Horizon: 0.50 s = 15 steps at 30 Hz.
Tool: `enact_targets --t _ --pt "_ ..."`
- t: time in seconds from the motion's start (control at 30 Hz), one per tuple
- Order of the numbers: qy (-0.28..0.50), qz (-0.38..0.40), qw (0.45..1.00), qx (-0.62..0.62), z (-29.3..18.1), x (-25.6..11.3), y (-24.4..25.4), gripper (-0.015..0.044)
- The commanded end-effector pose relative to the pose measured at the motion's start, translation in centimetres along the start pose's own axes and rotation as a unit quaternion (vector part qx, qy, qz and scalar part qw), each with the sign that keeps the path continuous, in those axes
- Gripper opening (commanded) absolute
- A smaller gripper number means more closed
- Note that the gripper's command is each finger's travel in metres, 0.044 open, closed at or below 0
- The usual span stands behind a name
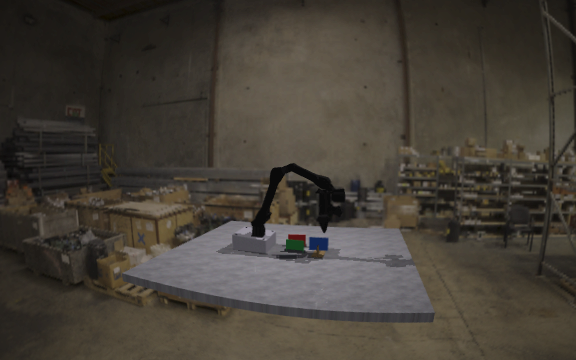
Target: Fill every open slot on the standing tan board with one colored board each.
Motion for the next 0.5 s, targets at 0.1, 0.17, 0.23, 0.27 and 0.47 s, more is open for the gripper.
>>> enact_targets --t 0.1,0.17,0.23,0.27,0.47 --pt "-0.009 -0.002 1.0 0.001 -0.4 -1.8 0.3 0.0185" --pt "-0.006 -0.001 1.0 0.006 -2.4 -2.8 1.2 0.0185" --pt "-0.002 0.0 1.0 0.011 -4.7 -3.6 2.2 0.0185" --pt "-0.001 0.001 1.0 0.013 -5.9 -3.9 2.7 0.0185" --pt "0.008 0.004 1.0 0.025 -11.6 -4.7 4.8 0.0185"
Point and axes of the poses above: the point midway between the two fingers, 35 mm back from their tips, its own x axis out along the fingers, its own y axis across the jaws, z = x × y, the point moved 3 cm from there along -x, back along the fingers, and after that the axes turned 13 degrees about -x, right-handed, at the moved point
